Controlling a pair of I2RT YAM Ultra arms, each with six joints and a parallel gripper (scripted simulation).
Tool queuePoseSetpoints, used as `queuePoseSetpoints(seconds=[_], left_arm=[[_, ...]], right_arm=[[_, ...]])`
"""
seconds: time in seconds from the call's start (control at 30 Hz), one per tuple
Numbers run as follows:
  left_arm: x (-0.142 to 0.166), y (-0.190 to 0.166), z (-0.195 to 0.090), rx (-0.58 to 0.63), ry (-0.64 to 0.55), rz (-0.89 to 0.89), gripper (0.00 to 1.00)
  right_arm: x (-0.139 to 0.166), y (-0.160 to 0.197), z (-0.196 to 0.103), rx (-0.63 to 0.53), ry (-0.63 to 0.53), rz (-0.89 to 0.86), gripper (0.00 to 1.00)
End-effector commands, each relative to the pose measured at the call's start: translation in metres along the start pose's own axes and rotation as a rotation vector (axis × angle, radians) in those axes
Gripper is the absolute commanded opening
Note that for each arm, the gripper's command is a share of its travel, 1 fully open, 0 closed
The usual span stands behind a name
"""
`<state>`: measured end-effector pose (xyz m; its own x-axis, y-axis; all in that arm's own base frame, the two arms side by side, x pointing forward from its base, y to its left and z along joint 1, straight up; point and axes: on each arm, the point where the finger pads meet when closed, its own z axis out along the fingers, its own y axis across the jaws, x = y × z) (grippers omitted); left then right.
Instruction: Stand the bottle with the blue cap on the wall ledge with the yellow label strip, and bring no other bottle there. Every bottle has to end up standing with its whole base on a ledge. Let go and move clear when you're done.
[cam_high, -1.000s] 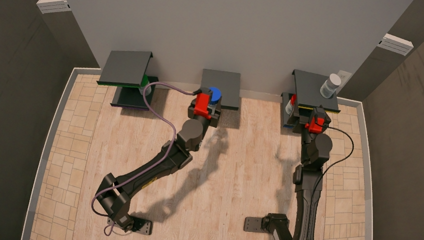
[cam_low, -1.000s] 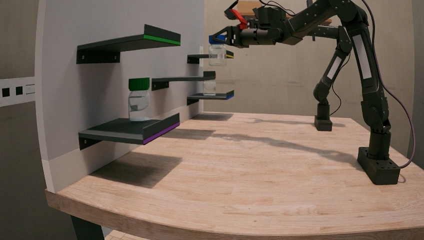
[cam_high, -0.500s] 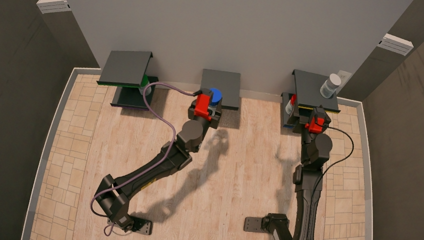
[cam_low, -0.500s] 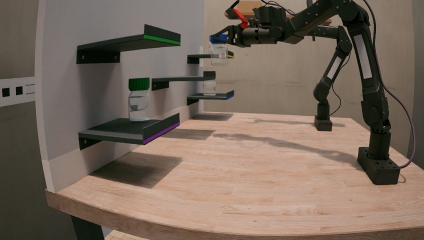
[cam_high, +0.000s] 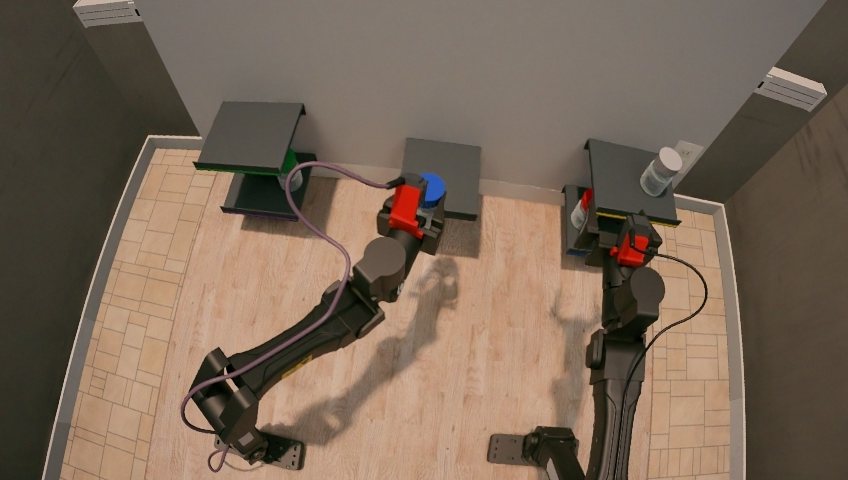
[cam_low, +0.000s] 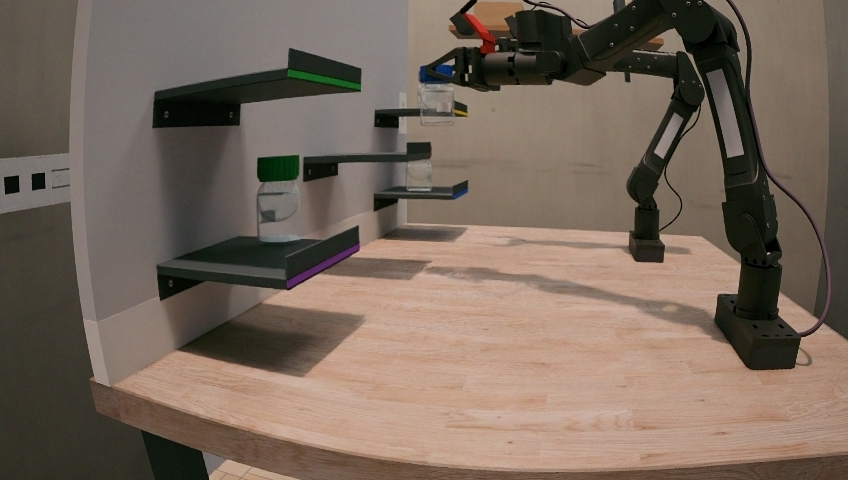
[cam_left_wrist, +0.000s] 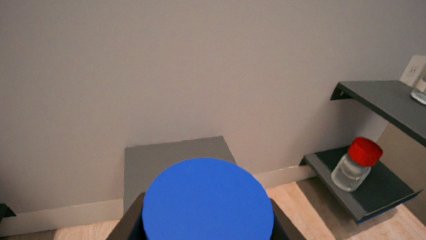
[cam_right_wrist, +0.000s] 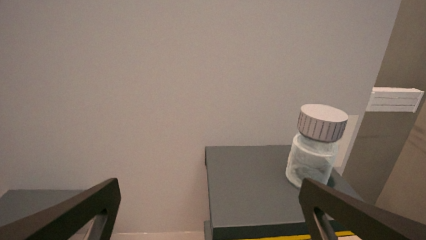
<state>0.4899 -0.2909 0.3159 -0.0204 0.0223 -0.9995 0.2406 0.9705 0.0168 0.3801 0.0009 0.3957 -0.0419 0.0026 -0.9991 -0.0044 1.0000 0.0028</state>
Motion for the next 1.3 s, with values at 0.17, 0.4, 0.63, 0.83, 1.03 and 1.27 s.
queuePoseSetpoints(seconds=[0.17, 0.4, 0.63, 0.83, 1.03, 1.27], left_arm=[[-0.028, 0.002, 0.030, 0.005, -0.057, -0.024, 0.50], [-0.032, 0.004, 0.061, 0.001, -0.071, -0.036, 0.50], [-0.037, 0.006, 0.074, -0.004, -0.092, -0.044, 0.50], [-0.039, 0.006, 0.076, -0.010, -0.101, -0.047, 0.50], [-0.039, 0.006, 0.076, -0.010, -0.101, -0.047, 0.50], [-0.040, 0.006, 0.076, -0.010, -0.103, -0.047, 0.50]], right_arm=[[-0.012, 0.003, 0.003, -0.002, -0.043, -0.009, 1.00], [-0.012, 0.003, 0.003, -0.002, -0.043, -0.009, 1.00], [-0.012, 0.003, 0.003, -0.002, -0.043, -0.009, 1.00], [-0.012, 0.003, 0.003, -0.002, -0.043, -0.009, 1.00], [-0.012, 0.003, 0.003, -0.002, -0.043, -0.009, 1.00], [-0.012, 0.003, 0.003, -0.002, -0.043, -0.009, 1.00]])
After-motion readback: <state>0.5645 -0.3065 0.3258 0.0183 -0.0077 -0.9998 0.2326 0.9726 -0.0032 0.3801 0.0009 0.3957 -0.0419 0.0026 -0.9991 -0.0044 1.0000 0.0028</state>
